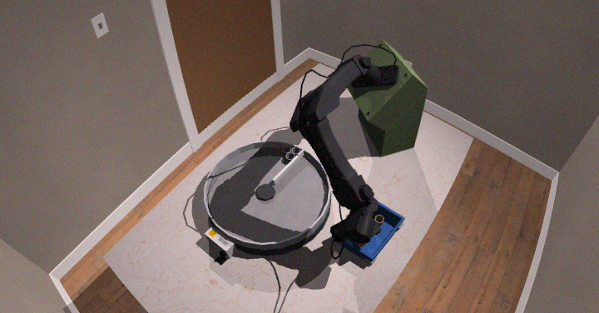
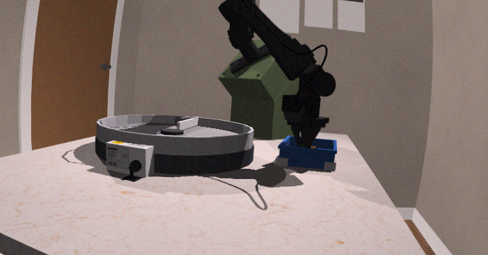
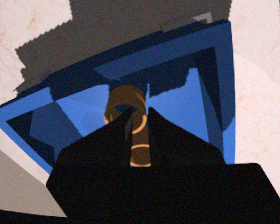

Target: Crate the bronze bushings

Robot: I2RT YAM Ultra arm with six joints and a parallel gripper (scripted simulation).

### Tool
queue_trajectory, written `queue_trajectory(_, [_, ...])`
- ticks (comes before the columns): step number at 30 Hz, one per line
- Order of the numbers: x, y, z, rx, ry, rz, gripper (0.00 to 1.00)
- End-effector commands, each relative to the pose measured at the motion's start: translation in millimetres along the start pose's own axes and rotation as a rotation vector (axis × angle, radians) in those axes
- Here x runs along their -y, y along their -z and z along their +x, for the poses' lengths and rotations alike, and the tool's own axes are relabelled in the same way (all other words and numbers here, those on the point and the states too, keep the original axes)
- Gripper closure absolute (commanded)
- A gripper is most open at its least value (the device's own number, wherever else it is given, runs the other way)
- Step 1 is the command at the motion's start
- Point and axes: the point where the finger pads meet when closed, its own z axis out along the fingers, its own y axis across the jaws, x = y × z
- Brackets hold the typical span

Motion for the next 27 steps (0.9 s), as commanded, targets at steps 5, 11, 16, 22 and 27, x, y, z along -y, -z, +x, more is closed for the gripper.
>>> queue_trajectory(5, [-20, 21.2, -14, 0.039, -0.012, -0.046, 0.86])
queue_trajectory(11, [-20, 21.2, -14, 0.039, -0.012, -0.046, 0.86])
queue_trajectory(16, [-19, 22.1, -15, 0.040, -0.014, -0.046, 0.86])
queue_trajectory(22, [-17, 32.4, -16, 0.040, -0.018, -0.044, 0.86])
queue_trajectory(27, [-8, 45.2, -1, 0.018, 0.011, -0.021, 0.86])
